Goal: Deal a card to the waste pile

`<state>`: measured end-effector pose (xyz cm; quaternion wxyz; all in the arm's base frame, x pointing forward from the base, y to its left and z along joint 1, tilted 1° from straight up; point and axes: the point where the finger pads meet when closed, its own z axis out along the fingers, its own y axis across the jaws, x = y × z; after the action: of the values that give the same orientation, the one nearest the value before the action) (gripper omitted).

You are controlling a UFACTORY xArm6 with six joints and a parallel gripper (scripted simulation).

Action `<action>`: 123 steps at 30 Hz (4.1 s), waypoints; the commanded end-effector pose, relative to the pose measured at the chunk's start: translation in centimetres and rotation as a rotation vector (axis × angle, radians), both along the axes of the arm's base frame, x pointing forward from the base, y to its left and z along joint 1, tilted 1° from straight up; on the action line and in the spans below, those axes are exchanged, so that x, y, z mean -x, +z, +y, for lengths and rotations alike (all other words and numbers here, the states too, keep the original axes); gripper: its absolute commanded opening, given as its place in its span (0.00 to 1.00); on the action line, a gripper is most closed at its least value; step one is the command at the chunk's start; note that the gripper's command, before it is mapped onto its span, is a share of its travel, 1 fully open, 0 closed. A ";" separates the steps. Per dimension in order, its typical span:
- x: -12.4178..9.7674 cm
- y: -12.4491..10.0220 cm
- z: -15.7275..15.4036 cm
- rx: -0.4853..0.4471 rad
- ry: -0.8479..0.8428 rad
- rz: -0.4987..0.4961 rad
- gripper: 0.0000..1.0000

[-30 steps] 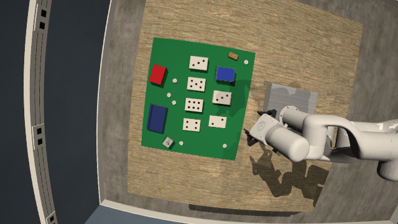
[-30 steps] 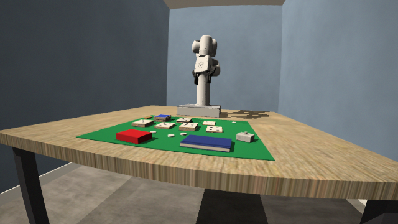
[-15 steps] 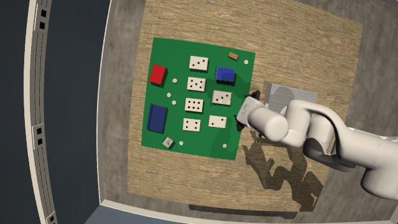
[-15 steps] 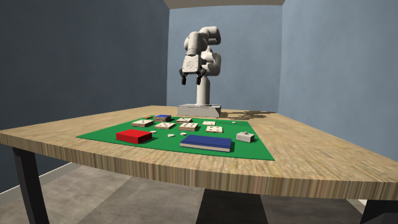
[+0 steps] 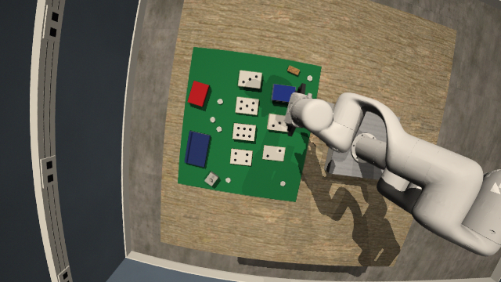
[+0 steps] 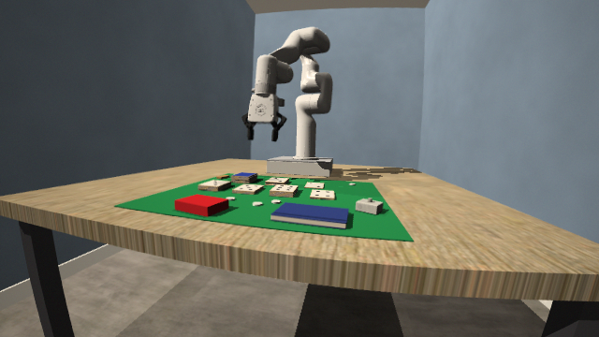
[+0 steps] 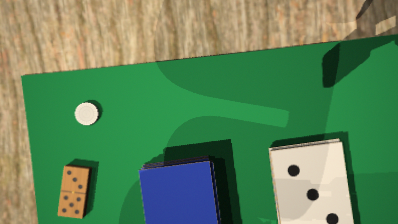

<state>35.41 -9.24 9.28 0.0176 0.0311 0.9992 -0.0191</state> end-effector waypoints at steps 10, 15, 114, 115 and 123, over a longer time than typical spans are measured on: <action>-2.2 -5.0 -5.6 -0.027 0.118 0.044 1.00; -2.2 -5.0 -5.6 -0.027 0.115 0.044 1.00; -2.1 -7.1 -5.6 -0.043 -3.022 -0.071 0.87; -2.1 -7.4 -5.6 -0.043 -3.022 -0.071 0.87; -2.1 -9.1 -5.7 -0.043 -3.022 -0.071 0.87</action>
<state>37.35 -14.81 0.65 0.0041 0.9996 0.0278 -0.0060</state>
